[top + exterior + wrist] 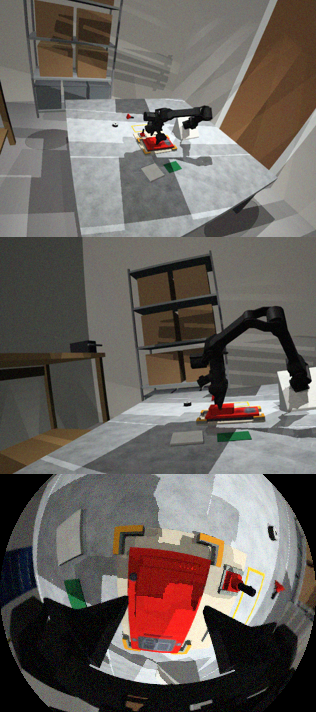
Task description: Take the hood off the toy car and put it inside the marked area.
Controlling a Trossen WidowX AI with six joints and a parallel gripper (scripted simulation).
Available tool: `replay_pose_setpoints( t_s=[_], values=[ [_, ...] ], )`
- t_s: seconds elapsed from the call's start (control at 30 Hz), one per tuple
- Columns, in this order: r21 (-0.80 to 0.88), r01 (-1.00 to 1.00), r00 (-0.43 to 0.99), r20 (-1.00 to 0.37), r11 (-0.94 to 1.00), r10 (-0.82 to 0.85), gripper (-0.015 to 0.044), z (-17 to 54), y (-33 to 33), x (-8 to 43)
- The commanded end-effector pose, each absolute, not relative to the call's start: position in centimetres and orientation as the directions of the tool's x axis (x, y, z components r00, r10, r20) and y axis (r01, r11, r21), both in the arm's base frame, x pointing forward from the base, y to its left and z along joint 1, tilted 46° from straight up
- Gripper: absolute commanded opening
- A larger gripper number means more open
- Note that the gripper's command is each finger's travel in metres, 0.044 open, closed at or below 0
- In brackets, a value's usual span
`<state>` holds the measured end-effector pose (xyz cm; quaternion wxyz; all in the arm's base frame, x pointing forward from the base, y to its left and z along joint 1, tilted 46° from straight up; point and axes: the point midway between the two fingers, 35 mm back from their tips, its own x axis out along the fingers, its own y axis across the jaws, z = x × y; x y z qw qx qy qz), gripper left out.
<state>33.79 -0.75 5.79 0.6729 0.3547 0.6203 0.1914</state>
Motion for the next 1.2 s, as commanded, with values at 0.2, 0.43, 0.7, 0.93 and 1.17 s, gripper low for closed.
replay_pose_setpoints(
  t_s=[0.2, 0.43, 0.7, 0.93, 1.17],
  values=[
    [0.718, 0.187, 0.153, -0.695, 0.67, 0.702, 0.044, 5.4, -0.2, 33.7],
    [0.718, 0.187, 0.153, -0.695, 0.67, 0.703, 0.044, 5.1, 0.0, 33.8],
    [0.719, 0.187, 0.153, -0.695, 0.67, 0.703, 0.044, 4.9, 0.3, 33.8],
    [0.719, 0.187, 0.153, -0.695, 0.67, 0.703, 0.044, 4.6, 0.6, 33.9],
    [0.715, 0.182, 0.158, -0.698, 0.675, 0.698, 0.0348, 4.8, 0.3, 34.0]
  ],
)
